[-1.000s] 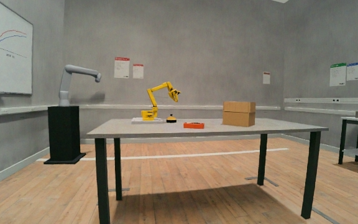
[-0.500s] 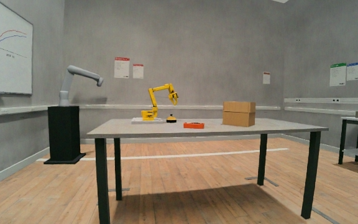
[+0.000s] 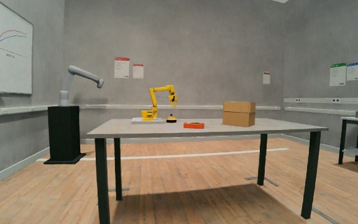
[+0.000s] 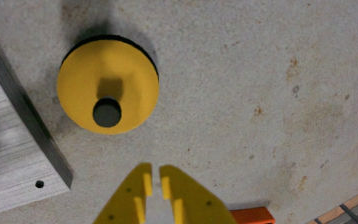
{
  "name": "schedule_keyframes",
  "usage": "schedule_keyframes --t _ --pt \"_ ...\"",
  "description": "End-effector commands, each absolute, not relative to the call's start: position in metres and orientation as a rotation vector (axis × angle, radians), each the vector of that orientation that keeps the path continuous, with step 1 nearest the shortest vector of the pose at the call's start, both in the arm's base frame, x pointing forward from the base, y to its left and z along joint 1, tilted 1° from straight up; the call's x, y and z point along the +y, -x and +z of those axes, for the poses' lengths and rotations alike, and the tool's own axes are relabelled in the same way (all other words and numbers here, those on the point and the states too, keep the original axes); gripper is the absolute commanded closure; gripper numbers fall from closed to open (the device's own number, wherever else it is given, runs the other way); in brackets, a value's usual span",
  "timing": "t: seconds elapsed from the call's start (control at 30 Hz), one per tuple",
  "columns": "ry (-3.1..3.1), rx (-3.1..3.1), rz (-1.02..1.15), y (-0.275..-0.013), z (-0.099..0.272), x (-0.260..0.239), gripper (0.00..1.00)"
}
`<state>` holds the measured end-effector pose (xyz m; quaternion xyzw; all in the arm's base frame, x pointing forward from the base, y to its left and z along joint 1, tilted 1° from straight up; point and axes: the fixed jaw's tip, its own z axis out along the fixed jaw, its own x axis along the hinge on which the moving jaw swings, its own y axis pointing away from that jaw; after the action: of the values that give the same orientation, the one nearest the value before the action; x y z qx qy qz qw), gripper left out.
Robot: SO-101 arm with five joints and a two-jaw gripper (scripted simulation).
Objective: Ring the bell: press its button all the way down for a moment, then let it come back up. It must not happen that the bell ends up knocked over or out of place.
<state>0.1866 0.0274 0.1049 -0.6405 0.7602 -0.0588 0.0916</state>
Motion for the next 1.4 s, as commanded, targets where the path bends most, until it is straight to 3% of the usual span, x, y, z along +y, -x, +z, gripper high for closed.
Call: schedule_keyframes --t 0.0,1.37 --pt "2.013 2.239 -0.128 -0.180 0.097 0.028 1.00" --pt "2.380 2.036 -0.013 -0.167 0.082 0.027 1.00"
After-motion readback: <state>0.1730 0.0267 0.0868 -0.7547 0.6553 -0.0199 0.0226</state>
